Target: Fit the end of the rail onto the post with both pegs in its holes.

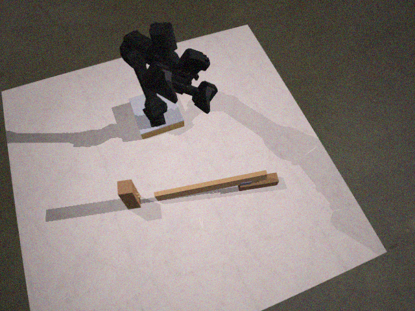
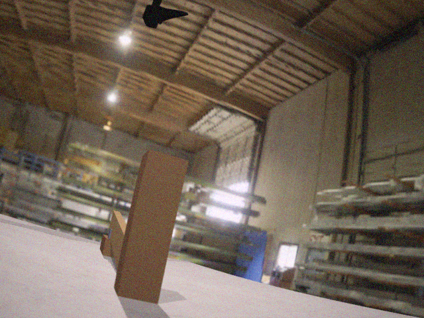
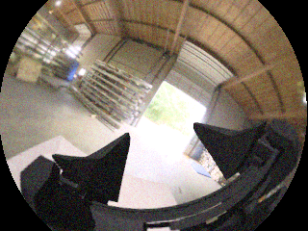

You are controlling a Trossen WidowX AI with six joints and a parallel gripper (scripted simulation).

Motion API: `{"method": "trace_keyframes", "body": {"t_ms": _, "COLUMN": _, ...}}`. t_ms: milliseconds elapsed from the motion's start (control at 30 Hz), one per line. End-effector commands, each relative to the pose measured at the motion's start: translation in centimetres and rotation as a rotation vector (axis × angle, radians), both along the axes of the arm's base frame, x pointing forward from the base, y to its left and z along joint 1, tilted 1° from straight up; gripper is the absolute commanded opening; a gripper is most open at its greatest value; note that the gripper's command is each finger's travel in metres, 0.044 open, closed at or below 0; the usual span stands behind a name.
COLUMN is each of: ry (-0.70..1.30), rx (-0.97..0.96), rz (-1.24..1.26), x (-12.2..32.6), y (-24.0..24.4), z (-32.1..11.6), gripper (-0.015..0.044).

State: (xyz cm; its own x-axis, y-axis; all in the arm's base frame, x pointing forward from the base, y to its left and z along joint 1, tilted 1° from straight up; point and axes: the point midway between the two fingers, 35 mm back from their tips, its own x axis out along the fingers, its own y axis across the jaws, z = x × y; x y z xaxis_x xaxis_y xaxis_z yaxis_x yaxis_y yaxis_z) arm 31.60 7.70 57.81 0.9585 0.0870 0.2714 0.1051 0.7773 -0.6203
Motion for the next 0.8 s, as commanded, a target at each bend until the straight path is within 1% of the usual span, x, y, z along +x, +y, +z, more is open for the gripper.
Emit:
{"method": "trace_keyframes", "body": {"t_ms": 0, "ry": 0.056, "rx": -0.042, "rz": -0.017, "x": 1.3, "y": -0.2, "z": -1.7, "gripper": 0.044}}
{"method": "trace_keyframes", "body": {"t_ms": 100, "ry": 0.165, "rx": -0.114, "rz": -0.034, "x": 3.8, "y": -0.1, "z": -5.1, "gripper": 0.044}}
{"method": "trace_keyframes", "body": {"t_ms": 233, "ry": 0.349, "rx": -0.231, "rz": -0.037, "x": 7.2, "y": -0.1, "z": -11.3, "gripper": 0.044}}
{"method": "trace_keyframes", "body": {"t_ms": 367, "ry": 0.533, "rx": -0.333, "rz": -0.026, "x": 9.6, "y": -0.6, "z": -17.7, "gripper": 0.044}}
{"method": "trace_keyframes", "body": {"t_ms": 433, "ry": 0.604, "rx": -0.375, "rz": -0.02, "x": 10.2, "y": -1.0, "z": -20.1, "gripper": 0.044}}
{"method": "trace_keyframes", "body": {"t_ms": 567, "ry": 0.817, "rx": -0.505, "rz": 0.007, "x": 11.0, "y": -2.4, "z": -26.9, "gripper": 0.044}}
{"method": "trace_keyframes", "body": {"t_ms": 767, "ry": 1.143, "rx": -0.665, "rz": 0.106, "x": 9.8, "y": -4.8, "z": -36.5, "gripper": 0.044}}
